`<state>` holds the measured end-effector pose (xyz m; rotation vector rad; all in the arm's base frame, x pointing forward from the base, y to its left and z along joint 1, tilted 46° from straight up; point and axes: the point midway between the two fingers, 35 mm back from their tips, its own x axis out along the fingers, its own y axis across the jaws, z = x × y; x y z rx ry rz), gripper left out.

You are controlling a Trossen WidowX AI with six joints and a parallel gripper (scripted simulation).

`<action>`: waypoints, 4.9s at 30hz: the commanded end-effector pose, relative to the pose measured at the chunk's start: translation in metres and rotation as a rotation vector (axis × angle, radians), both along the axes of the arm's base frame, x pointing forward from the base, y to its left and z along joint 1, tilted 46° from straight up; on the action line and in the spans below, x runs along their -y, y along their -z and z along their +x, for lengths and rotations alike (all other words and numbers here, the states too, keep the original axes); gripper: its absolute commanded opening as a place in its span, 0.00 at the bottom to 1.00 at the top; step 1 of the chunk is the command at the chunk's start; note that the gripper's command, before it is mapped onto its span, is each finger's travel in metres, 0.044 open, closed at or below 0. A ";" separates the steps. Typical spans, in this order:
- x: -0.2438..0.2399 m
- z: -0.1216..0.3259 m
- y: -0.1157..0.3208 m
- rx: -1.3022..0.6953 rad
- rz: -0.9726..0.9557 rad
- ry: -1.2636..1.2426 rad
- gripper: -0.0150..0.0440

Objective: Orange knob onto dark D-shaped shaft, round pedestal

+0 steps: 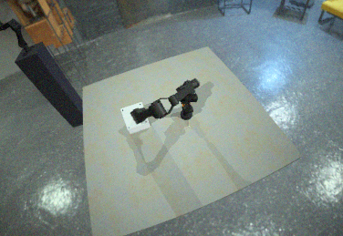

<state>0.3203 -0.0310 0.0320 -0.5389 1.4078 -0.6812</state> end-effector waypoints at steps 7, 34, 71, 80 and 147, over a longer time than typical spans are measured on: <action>-0.003 0.000 -0.002 0.004 0.001 0.000 0.25; -0.001 0.000 0.001 0.152 0.007 0.147 0.25; -0.004 0.001 -0.002 0.301 0.014 0.294 0.25; -0.003 0.001 -0.001 0.450 0.021 0.441 0.25; -0.051 -0.001 -0.047 0.451 0.027 0.449 1.00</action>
